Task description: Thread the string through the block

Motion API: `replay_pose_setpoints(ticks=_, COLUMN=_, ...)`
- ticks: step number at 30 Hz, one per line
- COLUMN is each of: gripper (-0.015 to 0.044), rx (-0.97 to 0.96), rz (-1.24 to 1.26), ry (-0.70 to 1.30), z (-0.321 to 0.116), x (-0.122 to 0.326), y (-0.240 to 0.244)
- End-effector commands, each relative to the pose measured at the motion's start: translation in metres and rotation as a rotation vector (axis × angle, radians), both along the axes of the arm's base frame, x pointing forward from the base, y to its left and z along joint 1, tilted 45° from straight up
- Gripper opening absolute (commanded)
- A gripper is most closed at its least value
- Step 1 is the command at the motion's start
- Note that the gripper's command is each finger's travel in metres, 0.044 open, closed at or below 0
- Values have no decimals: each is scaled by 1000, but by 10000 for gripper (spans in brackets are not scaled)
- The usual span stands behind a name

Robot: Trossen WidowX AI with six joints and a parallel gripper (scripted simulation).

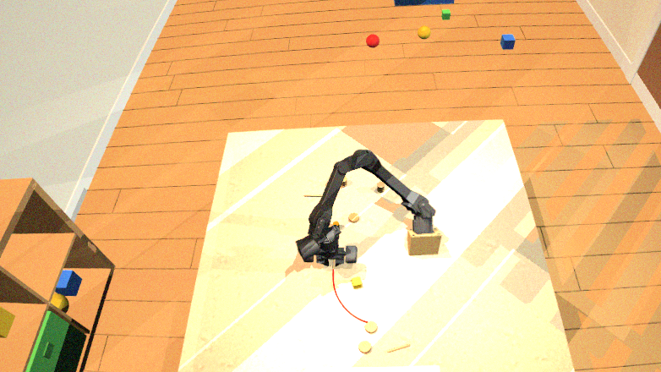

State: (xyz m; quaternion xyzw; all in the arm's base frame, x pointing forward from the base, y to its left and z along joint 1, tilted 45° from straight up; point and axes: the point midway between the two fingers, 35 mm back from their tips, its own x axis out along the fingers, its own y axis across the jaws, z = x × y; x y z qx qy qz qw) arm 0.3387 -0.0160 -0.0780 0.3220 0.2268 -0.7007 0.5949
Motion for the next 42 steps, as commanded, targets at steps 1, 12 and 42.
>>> replay_pose_setpoints(ticks=1, gripper=121, rx=-8, rz=4, ry=9, z=-5, x=-3, y=-6)
replay_pose_setpoints(ticks=12, gripper=121, rx=-9, rz=3, ry=10, z=-14, x=-5, y=-16)
replay_pose_setpoints(ticks=42, gripper=0, rx=-1, rz=-2, ry=4, z=-3, x=-2, y=-3)
